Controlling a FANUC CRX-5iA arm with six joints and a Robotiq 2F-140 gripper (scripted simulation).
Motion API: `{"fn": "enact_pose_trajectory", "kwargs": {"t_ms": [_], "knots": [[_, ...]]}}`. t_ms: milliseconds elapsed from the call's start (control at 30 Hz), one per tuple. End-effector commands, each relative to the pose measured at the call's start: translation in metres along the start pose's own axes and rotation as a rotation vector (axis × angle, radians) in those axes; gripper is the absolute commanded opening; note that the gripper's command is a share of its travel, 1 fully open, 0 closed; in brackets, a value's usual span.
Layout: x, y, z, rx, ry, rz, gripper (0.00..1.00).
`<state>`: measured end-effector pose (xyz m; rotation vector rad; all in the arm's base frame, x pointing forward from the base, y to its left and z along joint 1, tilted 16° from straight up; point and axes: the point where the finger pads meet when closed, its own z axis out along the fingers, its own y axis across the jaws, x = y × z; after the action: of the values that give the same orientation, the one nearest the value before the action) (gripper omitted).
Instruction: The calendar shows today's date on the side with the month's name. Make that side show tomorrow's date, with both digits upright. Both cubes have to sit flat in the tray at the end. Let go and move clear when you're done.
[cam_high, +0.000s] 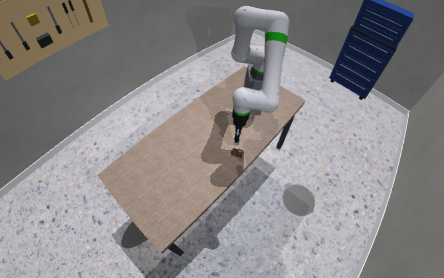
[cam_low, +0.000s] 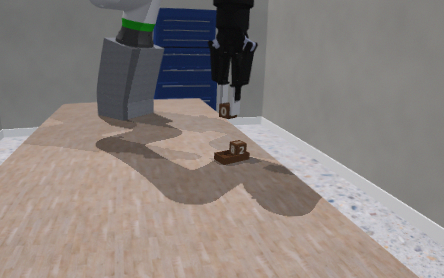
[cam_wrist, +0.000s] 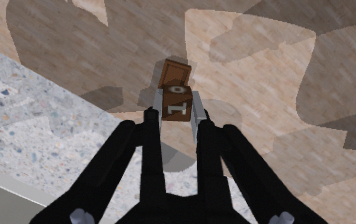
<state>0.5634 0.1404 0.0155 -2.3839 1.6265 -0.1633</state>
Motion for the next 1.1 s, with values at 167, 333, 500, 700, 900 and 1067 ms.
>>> {"fn": "enact_pose_trajectory", "kwargs": {"t_ms": [167,333,500,700,900,1067], "knots": [[0.0001,-0.0002,-0.0002,0.001,-0.009,-0.300,0.25],[0.0000,-0.0002,-0.0002,0.002,-0.009,-0.436,0.25],[0.0000,-0.0002,-0.0002,0.003,-0.009,-0.594,0.25],[-0.0001,-0.0002,-0.0003,0.004,-0.009,-0.766,0.25],[-0.0001,-0.0002,-0.0003,0.004,-0.009,-0.912,0.25],[-0.0001,-0.0002,-0.0003,0.005,-0.008,-1.067,0.25]]}}
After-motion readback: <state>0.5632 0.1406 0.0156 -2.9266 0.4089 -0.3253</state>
